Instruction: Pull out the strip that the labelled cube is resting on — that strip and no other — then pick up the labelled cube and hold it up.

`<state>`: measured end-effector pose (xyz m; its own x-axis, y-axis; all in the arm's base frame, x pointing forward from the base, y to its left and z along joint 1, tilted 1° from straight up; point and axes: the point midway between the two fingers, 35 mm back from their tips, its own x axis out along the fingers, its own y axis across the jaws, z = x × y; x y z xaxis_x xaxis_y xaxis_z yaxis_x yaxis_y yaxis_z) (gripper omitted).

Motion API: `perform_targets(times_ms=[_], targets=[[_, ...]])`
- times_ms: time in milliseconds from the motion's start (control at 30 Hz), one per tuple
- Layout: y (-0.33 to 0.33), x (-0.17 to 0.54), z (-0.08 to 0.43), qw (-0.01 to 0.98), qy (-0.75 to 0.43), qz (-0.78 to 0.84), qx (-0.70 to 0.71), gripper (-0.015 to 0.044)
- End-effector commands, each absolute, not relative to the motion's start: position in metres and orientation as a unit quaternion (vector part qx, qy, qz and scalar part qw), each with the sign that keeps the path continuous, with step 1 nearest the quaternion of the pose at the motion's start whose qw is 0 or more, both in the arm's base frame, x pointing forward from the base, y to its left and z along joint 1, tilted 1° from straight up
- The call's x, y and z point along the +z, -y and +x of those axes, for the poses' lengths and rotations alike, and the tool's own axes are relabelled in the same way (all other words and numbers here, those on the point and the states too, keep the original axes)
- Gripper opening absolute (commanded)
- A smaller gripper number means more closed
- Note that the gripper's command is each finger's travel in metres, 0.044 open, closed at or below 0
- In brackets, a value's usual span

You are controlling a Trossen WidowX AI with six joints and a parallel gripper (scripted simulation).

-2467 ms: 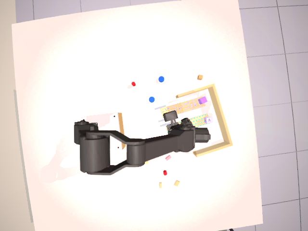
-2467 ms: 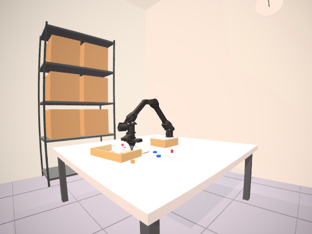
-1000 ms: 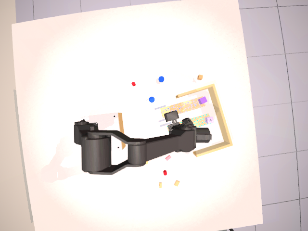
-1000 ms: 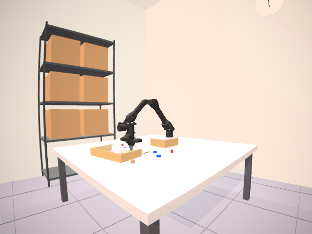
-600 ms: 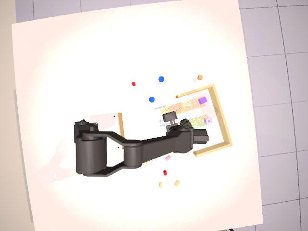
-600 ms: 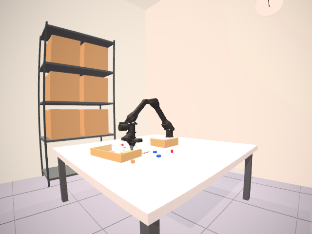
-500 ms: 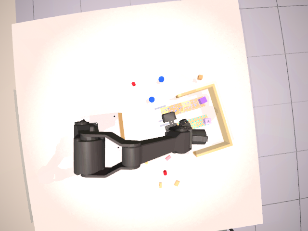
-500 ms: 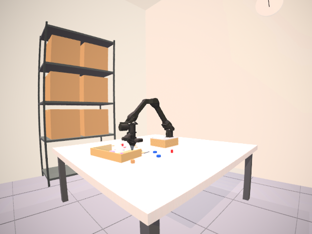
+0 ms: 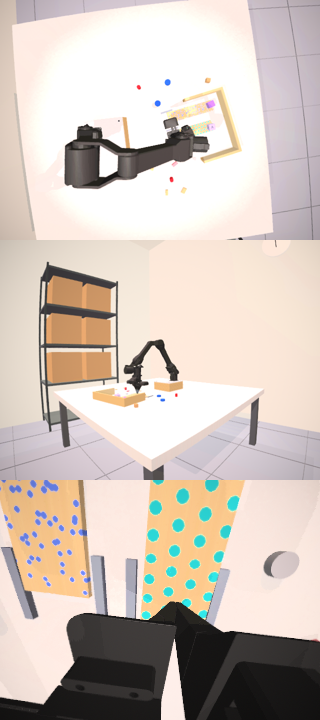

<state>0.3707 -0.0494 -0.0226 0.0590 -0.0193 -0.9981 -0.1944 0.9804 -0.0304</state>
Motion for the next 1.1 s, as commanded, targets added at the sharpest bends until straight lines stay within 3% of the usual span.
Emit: perform_targets(times_ms=[0,1067], targets=[[0.052,-0.029,0.358,0.715,-0.692,-0.078,0.062,0.0],[0.062,-0.032,0.312,0.713,-0.694,-0.078,0.061,0.0]])
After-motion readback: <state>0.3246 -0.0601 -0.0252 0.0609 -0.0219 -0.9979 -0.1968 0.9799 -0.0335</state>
